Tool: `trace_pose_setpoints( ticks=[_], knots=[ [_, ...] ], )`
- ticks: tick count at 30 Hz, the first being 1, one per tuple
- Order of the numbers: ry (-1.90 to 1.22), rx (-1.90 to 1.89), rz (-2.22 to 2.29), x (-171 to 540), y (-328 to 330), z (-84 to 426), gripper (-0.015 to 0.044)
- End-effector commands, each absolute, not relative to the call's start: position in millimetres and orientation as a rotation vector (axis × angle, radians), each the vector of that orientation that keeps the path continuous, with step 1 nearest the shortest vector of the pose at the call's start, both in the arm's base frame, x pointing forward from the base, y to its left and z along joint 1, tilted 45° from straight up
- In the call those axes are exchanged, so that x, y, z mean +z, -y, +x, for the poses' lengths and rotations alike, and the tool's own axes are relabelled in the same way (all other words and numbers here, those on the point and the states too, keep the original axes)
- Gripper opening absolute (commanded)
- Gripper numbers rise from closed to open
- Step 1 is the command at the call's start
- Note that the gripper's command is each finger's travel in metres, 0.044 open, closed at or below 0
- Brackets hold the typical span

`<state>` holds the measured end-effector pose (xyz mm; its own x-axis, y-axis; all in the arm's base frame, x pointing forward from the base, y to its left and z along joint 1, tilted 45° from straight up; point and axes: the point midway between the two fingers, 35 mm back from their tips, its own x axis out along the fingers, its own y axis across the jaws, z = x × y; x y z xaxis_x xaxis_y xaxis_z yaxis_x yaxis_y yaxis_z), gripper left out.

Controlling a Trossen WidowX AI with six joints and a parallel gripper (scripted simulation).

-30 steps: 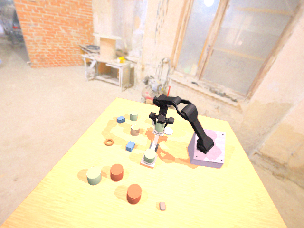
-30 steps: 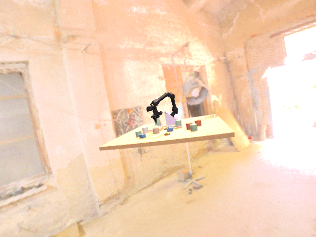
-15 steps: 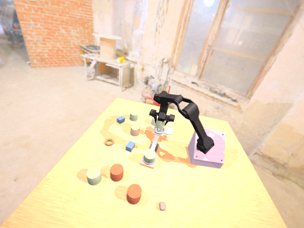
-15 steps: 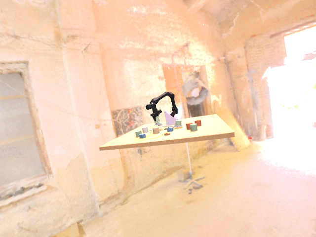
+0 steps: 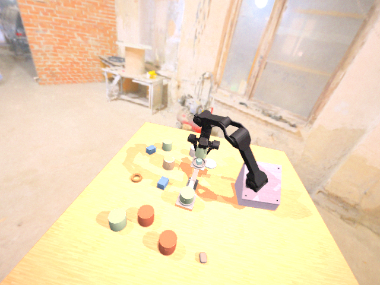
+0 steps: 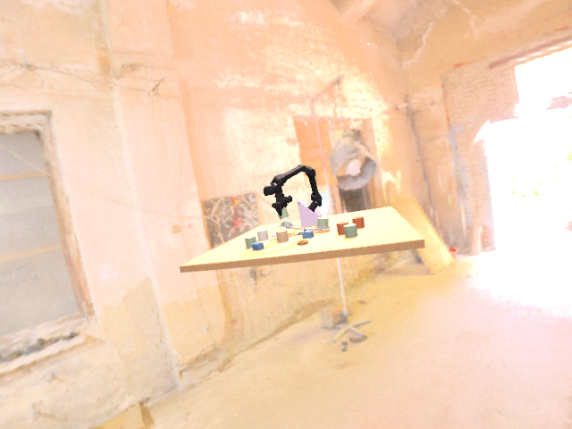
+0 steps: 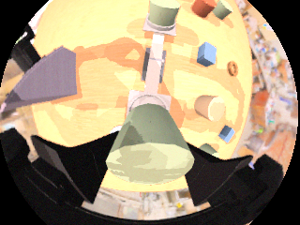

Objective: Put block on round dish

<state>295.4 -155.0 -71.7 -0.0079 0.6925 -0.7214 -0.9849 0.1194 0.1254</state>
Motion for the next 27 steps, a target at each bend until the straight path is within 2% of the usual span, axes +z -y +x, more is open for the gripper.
trace_pose_setpoints(
  ticks=[1,27],
  knots=[
    [-0.752,1.404,-0.509,-66,162,297,0.0],
    [-0.752,1.413,-0.492,-52,170,292,0.0]
  ],
)
